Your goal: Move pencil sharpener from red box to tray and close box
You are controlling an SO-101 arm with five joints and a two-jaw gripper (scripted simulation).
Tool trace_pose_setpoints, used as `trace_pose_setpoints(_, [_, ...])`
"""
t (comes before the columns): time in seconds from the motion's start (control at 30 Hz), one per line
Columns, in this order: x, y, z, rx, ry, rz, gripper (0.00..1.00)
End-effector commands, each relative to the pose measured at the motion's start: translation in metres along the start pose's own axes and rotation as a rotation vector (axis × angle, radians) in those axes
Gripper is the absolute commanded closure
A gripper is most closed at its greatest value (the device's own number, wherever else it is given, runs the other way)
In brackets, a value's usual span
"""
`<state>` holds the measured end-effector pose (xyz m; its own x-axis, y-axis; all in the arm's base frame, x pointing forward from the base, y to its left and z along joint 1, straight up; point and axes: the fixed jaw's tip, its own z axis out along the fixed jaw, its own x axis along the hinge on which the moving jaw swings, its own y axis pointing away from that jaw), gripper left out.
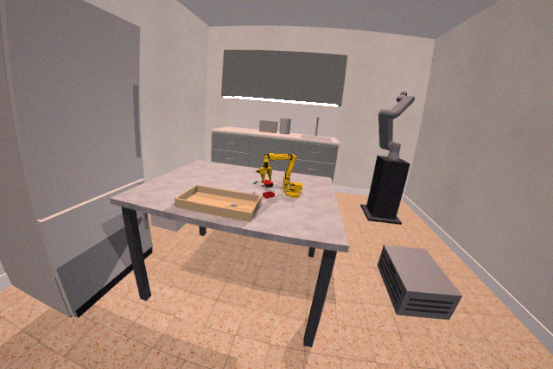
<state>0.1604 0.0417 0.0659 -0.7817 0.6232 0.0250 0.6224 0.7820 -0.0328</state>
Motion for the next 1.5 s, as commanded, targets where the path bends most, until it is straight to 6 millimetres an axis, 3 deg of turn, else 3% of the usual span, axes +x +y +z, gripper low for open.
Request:
trace_pose_setpoints(0.0, [-0.003,0.002,-0.004,-0.033,-0.025,0.012,0.76])
trace_pose_setpoints(0.87, [0.000,0.004,-0.004,-0.033,-0.025,0.004,0.76])
trace_pose_setpoints(1.47, [0.052,0.033,-0.004,-0.031,-0.027,-0.107,0.76])
